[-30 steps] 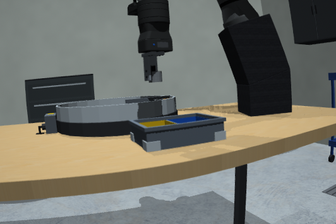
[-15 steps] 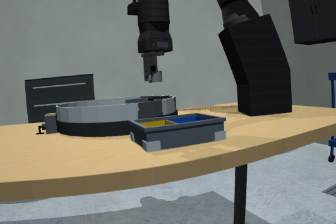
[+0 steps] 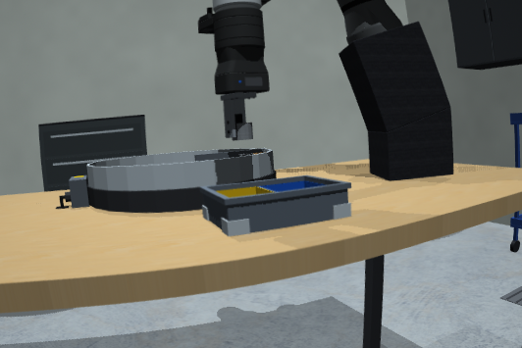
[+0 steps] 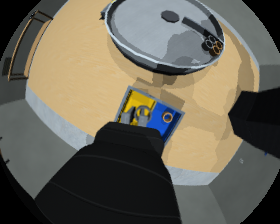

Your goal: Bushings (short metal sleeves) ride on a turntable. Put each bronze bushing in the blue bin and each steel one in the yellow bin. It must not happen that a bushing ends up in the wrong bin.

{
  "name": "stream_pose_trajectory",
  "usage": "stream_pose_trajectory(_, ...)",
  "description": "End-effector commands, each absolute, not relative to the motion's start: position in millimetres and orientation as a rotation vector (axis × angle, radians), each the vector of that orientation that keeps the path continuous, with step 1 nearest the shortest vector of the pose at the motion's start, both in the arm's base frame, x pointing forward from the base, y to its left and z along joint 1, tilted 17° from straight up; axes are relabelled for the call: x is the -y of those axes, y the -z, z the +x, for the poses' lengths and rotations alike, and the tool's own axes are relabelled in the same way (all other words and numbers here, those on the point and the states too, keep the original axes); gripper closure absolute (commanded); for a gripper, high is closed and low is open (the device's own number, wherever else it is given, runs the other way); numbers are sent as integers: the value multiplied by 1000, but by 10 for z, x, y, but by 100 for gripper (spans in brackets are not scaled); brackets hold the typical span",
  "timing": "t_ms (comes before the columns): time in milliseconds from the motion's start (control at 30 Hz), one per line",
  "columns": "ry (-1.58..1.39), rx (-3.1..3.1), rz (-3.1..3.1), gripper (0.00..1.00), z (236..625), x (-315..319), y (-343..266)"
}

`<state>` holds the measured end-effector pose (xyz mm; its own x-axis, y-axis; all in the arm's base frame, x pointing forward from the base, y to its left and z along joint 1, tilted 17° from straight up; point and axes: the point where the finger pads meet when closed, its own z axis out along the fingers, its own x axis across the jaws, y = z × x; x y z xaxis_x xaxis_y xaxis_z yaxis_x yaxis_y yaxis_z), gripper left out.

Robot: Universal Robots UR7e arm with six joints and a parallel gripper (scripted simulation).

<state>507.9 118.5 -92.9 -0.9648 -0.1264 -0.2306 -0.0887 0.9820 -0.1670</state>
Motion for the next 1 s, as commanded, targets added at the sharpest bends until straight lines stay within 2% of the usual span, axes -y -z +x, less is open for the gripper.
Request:
stream_pose_trajectory(0,227,-2884,-159,100,5110,-1175,1014)
stream_pose_trajectory(500,227,-2884,-159,100,5248,-1097,1544)
stream_pose_trajectory(967,227,-2884,-159,100,5252,-1095,1561)
